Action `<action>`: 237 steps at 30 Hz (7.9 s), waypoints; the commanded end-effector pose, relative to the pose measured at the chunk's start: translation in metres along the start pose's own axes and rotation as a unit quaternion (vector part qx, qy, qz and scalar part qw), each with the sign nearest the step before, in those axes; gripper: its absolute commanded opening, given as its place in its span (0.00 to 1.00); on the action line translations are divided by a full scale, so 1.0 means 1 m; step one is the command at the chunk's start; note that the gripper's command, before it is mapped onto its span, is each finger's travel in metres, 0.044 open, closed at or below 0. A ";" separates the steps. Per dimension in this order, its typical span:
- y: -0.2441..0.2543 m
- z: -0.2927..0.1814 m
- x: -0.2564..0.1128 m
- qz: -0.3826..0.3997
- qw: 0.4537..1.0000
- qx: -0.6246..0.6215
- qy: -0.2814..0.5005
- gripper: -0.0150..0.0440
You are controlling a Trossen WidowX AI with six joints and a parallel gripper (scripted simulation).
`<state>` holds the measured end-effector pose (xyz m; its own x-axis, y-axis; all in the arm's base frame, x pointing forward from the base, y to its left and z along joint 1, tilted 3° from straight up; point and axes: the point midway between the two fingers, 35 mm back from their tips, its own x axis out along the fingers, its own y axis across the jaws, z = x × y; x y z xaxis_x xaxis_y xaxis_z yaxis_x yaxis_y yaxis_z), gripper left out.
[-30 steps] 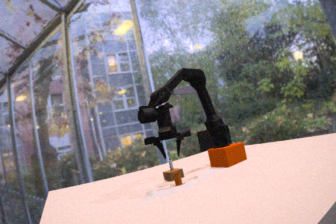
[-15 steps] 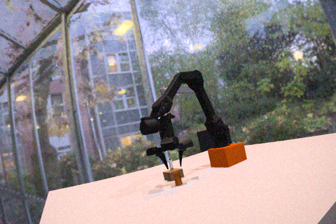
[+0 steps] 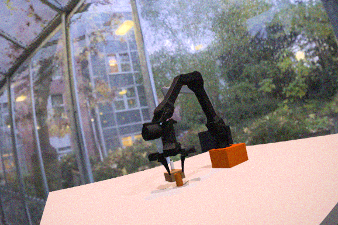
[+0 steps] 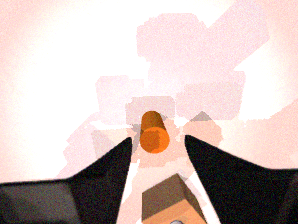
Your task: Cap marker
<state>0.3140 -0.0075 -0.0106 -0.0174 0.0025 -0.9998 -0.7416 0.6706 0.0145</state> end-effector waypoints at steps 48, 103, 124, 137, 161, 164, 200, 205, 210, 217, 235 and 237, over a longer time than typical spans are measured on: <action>0.001 0.000 -0.002 0.004 1.000 0.000 0.000 0.25; -0.027 -0.143 -0.082 0.002 1.000 0.000 0.005 0.25; -0.027 -0.145 -0.063 0.002 1.000 0.000 0.005 0.25; -0.028 -0.145 -0.042 0.002 1.000 0.000 0.005 0.25; -0.026 -0.146 -0.020 0.002 1.000 0.000 0.005 0.25; -0.026 -0.146 -0.020 0.002 1.000 0.000 0.005 0.25; -0.027 -0.145 -0.095 0.003 0.999 0.035 0.005 0.91; -0.026 -0.145 -0.091 0.001 0.963 0.270 0.005 0.69; -0.026 -0.145 -0.087 0.000 0.883 0.469 0.005 0.47; -0.026 -0.144 -0.087 -0.001 0.879 0.476 0.005 0.25; -0.026 -0.145 -0.078 -0.001 0.879 0.476 0.006 0.25; -0.026 -0.145 -0.075 -0.001 0.879 0.476 0.006 0.25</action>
<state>0.2396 -0.1331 0.0722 -0.0212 -0.0032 -0.9998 0.1502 0.9886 -0.0063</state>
